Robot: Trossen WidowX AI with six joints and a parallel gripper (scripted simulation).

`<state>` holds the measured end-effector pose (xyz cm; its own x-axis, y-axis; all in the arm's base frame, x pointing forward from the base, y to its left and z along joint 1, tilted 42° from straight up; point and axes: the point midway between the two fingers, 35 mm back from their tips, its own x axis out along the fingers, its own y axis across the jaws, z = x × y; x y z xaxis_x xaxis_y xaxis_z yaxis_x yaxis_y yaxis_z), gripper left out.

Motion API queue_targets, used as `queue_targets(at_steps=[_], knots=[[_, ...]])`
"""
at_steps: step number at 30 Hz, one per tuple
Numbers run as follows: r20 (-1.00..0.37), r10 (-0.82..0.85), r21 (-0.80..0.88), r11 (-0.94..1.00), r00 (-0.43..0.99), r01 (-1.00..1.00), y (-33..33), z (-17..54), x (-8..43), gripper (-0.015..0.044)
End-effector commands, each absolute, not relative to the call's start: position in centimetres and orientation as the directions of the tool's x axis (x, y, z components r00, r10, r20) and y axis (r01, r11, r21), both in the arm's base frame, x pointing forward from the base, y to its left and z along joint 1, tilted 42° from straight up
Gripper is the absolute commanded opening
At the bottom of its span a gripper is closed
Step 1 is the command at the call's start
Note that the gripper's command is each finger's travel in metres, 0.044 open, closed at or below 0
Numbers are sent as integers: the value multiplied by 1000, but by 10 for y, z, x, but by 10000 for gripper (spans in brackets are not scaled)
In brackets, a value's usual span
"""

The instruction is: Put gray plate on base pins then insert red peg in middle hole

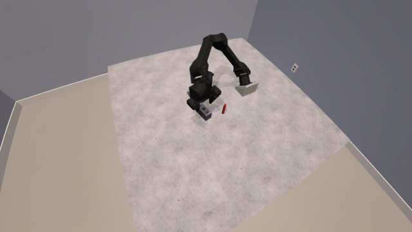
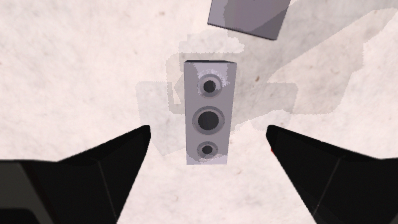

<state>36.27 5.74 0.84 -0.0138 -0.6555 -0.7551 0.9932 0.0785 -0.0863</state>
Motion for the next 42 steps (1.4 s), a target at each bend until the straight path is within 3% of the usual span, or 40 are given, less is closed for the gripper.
queue_targets(at_steps=[1, 35, 42], knots=[[-752, -659, -92, 81, -16, 992, 52, 4, 362, 440], [-751, -661, -91, 81, -15, 993, 18, -36, 361, 440], [-751, -661, -91, 81, -15, 993, 18, -36, 361, 256]])
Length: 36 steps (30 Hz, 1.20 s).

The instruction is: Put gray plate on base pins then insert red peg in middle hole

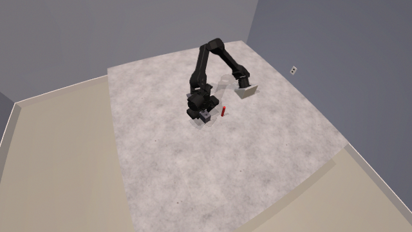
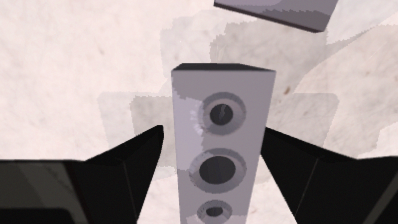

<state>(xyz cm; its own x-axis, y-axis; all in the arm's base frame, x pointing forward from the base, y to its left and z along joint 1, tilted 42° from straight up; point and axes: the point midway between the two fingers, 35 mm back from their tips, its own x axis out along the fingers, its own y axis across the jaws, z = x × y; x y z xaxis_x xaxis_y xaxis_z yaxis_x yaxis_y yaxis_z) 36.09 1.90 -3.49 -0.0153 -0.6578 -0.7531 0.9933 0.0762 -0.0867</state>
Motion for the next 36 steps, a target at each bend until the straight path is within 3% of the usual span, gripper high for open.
queue_targets(at_steps=[1, 3, 10, 15, 36], knots=[[-751, -661, -91, 81, -15, 993, 18, -36, 361, 230], [-751, -661, -91, 81, -15, 993, 18, -36, 361, 177], [-751, -661, -91, 81, -15, 993, 18, -36, 361, 131], [-752, -659, -91, 81, -15, 993, 24, -31, 363, 0], [-755, -655, -94, 88, -13, 992, 73, 15, 371, 0]])
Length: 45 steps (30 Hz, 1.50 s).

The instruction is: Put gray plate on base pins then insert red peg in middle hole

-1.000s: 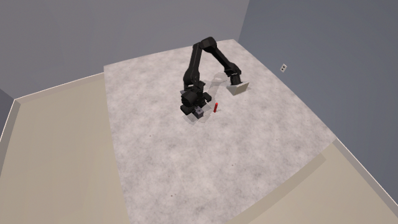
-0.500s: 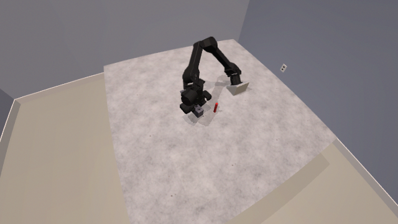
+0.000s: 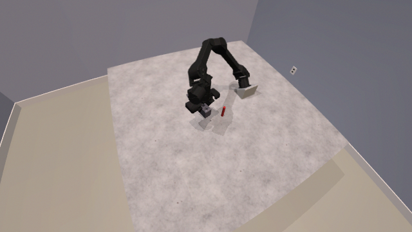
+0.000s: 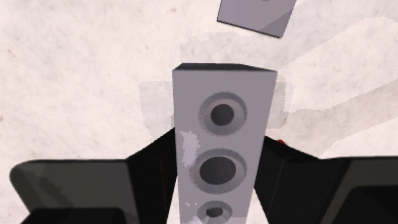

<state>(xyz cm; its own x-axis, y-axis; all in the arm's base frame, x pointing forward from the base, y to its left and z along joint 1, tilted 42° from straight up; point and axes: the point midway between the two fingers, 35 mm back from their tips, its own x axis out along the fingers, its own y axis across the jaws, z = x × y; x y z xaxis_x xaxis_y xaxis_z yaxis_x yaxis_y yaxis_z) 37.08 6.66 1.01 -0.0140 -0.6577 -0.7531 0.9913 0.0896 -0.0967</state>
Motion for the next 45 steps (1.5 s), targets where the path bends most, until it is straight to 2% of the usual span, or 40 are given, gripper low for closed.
queue_targets(at_steps=[1, 22, 45], knots=[[-755, -655, -95, 90, -13, 991, 75, 17, 371, 0], [-754, -657, -92, 81, -17, 992, 113, 60, 366, 0], [-761, -649, -37, 22, -14, 999, 41, 79, 364, 0]])
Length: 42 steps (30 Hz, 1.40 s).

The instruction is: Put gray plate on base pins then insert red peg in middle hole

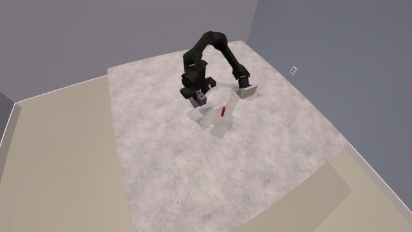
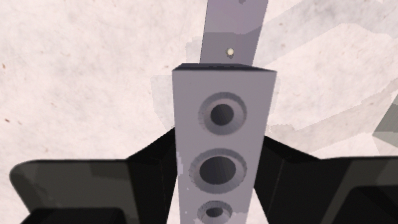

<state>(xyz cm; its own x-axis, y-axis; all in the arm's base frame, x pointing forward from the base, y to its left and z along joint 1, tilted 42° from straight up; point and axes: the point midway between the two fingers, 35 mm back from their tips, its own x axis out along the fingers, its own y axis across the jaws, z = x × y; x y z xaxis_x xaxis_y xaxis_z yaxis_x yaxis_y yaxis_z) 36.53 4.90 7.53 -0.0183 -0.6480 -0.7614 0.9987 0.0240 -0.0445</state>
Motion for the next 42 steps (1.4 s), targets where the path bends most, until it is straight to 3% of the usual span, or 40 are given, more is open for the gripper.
queue_targets(at_steps=[1, 29, 42], knots=[[-761, -649, -35, 19, -14, 999, 38, 80, 363, 0], [-748, -663, 33, -63, -17, 997, -47, 96, 333, 0], [-748, -664, 35, -65, -17, 997, -49, 96, 332, 0]])
